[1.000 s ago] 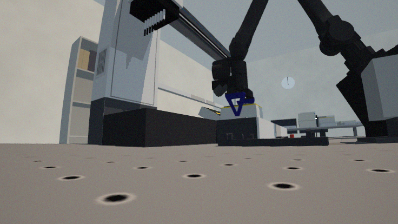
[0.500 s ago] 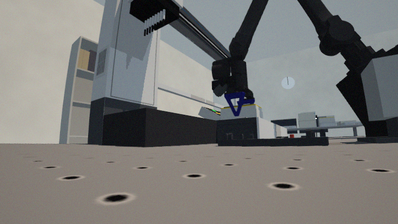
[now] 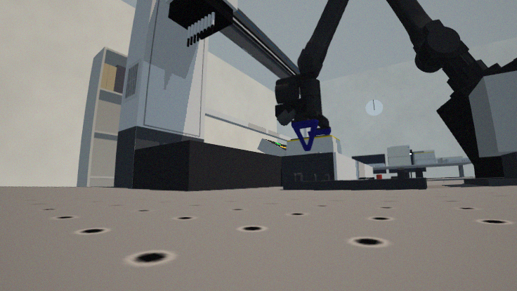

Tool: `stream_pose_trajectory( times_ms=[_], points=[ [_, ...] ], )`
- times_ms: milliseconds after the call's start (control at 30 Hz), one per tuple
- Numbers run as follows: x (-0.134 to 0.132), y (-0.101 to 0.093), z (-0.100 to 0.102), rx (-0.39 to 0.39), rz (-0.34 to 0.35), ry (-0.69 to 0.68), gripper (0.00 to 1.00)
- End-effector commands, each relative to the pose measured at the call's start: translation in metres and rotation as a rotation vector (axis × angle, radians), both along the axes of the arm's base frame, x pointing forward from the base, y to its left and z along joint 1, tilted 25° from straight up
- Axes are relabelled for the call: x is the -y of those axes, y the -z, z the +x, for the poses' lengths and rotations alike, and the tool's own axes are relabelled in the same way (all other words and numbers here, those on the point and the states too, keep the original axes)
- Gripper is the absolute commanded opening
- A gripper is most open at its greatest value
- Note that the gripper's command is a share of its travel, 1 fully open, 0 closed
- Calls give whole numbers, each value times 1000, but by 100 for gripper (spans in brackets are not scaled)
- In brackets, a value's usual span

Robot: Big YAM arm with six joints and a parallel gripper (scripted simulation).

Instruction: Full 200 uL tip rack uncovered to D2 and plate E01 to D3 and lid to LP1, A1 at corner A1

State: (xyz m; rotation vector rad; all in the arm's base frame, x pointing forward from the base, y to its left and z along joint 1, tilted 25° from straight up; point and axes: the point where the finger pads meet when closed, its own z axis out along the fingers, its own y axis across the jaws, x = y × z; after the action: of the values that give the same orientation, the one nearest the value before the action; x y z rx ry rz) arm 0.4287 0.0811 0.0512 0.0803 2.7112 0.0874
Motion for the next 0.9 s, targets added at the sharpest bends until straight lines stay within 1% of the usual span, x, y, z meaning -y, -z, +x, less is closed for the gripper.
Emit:
stream_pose_trajectory(
  times_ms=[0,633,667,800,867],
  points=[
    [-1,-12,9,31,7,-1,100],
    [-1,-12,9,31,7,-1,100],
    [2,-15,3,28,4,-2,100],
    [2,-22,1,29,5,-2,100],
    [2,-22,1,29,5,-2,100]
  ],
)
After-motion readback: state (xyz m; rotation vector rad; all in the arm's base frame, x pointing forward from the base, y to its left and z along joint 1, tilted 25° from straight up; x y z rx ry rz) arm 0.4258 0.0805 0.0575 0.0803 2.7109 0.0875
